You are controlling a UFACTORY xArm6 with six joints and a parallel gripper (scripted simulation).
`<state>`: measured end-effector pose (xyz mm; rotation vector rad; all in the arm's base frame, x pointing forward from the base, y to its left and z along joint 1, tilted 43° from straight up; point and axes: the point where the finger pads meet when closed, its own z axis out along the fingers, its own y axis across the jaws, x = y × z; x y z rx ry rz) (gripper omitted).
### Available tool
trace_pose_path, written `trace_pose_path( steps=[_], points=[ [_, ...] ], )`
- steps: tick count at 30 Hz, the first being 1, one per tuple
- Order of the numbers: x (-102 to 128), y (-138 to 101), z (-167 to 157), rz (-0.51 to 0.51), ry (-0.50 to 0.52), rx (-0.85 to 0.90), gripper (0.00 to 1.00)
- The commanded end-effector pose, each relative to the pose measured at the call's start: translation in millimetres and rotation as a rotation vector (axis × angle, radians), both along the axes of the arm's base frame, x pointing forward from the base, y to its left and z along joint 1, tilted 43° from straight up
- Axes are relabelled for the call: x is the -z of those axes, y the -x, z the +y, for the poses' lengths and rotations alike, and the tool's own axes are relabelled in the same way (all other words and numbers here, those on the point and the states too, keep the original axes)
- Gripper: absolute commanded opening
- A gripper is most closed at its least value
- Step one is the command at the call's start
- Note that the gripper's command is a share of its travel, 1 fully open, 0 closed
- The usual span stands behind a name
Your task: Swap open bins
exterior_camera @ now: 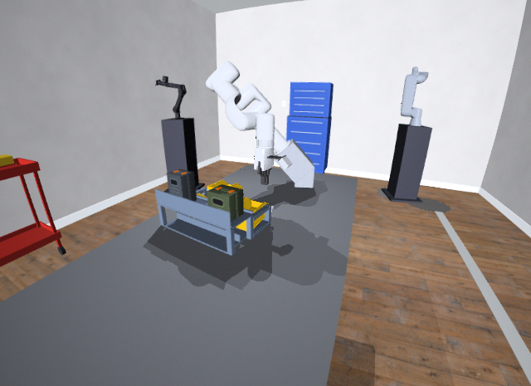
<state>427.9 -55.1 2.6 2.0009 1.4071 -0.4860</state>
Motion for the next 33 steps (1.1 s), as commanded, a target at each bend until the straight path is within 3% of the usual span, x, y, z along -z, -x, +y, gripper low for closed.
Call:
trace_pose_path(
  steps=[1, 14, 33],
  points=[
    [0, -1, 1, -0.003, -0.001, -0.001, 0.00],
    [9, -2, -9, -0.003, -0.001, -0.001, 0.00],
    [48, -5, -44, -0.003, -0.001, -0.001, 0.00]
  ],
)
